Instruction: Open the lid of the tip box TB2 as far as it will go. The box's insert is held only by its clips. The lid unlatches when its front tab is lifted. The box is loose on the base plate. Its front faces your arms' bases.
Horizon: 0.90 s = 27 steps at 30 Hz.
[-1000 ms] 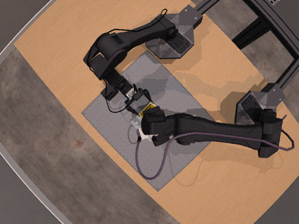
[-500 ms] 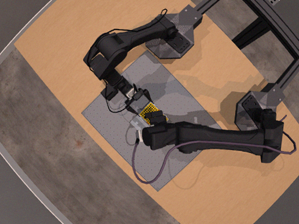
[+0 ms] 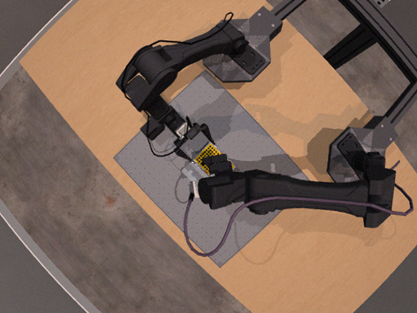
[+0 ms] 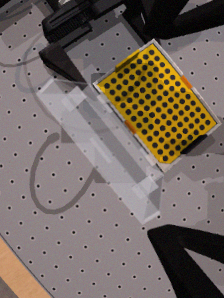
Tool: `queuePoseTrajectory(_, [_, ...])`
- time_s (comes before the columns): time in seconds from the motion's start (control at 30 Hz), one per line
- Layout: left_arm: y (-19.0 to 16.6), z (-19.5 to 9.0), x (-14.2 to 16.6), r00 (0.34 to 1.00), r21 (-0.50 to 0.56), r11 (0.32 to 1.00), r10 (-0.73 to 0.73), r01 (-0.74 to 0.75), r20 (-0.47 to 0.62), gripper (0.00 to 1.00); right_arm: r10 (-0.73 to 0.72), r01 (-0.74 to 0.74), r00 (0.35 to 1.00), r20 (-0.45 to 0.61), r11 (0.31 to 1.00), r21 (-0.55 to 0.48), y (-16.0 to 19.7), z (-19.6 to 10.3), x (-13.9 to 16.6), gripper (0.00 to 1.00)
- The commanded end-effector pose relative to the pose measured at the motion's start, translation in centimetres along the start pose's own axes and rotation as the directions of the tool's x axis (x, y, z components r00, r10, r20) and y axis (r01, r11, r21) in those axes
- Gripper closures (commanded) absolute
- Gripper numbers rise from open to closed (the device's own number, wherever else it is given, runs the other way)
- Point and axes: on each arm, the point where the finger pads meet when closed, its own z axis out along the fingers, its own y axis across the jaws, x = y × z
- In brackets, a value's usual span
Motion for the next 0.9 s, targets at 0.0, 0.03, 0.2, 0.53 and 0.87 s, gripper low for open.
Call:
queuePoseTrajectory(0.0, [-0.2,-1.2,-1.4,0.999,0.011,1.0,0.003,-0.004,0.052,0.0,-0.029,0.028,0.999,0.02,0.999,0.027,0.1,-0.8,-0.8,0.0])
queuePoseTrajectory(0.03, [-0.2,-1.2,-1.4,0.999,0.011,1.0,0.003,-0.004,0.052,0.0,-0.023,0.022,0.999,0.025,0.999,0.027,0.2,-1.0,-1.0,0.0])
queuePoseTrajectory(0.2, [-0.2,-1.2,-1.4,0.999,0.011,1.0,0.003,-0.004,0.052,0.0,-0.032,0.031,0.999,0.013,0.999,0.029,-0.5,-1.7,-0.9,0.0])
queuePoseTrajectory(0.53, [-0.2,-1.2,-1.4,0.999,0.011,1.0,0.003,-0.004,0.052,0.0,-0.013,0.013,1.0,-0.01,1.0,0.016,-1.5,-4.6,0.0,0.0])
queuePoseTrajectory(0.87, [-0.2,-1.2,-1.4,0.999,0.011,1.0,0.003,-0.004,0.052,0.0,-0.032,0.032,0.999,-0.02,0.999,0.034,-0.2,-6.2,0.1,0.0])
